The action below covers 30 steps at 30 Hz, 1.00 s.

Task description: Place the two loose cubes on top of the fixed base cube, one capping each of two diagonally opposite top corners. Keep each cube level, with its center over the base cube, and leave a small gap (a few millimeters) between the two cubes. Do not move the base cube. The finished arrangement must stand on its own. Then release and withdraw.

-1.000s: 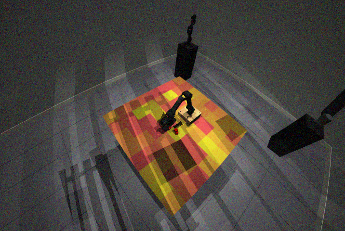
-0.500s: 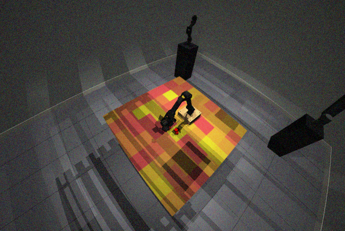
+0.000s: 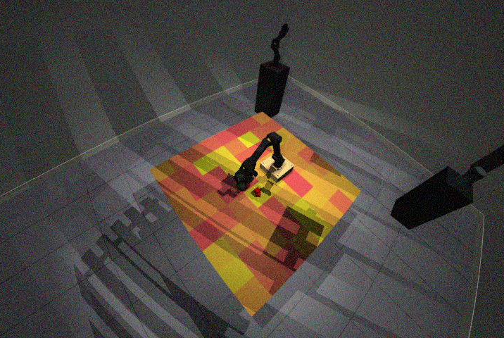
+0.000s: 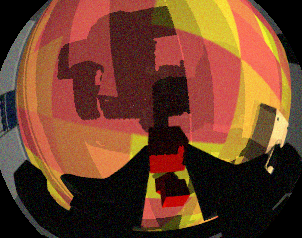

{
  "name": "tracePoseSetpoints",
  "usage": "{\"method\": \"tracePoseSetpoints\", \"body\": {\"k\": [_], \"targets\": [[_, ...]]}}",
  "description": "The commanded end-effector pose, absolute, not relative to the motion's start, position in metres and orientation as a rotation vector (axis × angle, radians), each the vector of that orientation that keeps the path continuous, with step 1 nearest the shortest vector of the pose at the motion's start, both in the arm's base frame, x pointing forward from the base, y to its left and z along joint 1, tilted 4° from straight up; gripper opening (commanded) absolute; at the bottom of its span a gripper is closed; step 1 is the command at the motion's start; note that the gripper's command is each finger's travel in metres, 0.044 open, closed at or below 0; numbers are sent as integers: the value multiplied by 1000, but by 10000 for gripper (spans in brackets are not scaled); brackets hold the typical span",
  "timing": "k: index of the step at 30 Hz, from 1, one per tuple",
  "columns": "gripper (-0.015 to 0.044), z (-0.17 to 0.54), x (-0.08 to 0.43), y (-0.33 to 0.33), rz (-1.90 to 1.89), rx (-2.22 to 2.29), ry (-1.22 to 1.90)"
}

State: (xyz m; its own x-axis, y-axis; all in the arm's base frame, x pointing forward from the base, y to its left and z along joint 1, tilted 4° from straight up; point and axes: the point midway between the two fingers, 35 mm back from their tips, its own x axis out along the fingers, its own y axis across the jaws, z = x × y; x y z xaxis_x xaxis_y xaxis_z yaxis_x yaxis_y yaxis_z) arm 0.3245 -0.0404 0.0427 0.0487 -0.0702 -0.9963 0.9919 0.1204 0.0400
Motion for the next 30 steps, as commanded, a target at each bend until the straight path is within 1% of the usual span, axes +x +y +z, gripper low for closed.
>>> {"method": "tracePoseSetpoints", "body": {"k": [1, 18, 24, 30], "targets": [[105, 61, 326, -39, -1112, 1101, 1164], [105, 114, 318, -35, -1112, 1101, 1164], [105, 116, 318, -33, -1114, 1102, 1164], [105, 113, 317, -14, -1125, 1118, 1158]]}}
